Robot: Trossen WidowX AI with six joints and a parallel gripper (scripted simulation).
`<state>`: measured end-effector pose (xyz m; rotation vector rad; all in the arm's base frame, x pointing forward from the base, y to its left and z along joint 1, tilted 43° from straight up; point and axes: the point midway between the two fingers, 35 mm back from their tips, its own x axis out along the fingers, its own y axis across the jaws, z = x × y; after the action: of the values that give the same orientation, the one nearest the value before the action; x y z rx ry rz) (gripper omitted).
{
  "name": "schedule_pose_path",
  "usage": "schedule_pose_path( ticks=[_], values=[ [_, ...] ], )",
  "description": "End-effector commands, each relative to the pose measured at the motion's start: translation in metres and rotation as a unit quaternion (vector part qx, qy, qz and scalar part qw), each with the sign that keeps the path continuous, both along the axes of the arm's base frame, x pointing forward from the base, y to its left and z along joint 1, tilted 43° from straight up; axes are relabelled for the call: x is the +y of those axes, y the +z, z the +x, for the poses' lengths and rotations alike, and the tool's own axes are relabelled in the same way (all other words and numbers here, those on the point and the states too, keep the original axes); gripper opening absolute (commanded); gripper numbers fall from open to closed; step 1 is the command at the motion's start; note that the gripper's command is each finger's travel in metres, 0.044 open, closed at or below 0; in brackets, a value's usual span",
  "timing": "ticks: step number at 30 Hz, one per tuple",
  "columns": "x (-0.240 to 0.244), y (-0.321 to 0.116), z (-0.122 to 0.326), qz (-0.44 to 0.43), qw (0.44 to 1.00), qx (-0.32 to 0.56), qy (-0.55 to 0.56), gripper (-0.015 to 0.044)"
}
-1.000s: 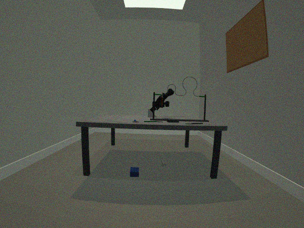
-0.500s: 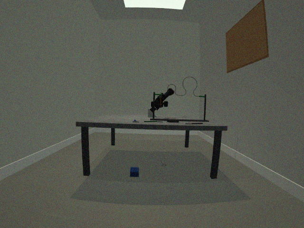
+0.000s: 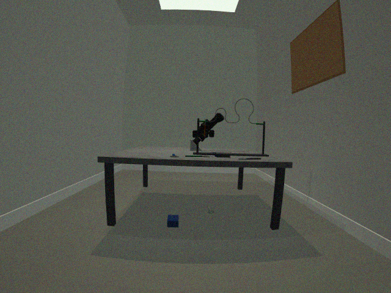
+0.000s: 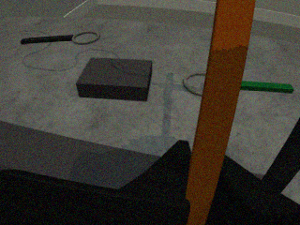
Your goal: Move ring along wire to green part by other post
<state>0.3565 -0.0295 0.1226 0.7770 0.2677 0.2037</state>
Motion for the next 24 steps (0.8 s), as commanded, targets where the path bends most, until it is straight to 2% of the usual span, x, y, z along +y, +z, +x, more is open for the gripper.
schedule_pose_path(
  ticks=[1,24],
  values=[
    [-0.002,-0.002,0.000,-0.002,1.000,-0.002,0.000,-0.0150],
    [0.010,-0.015,0.001,-0.002,1.000,-0.002,0.000,-0.0150]
  ],
)
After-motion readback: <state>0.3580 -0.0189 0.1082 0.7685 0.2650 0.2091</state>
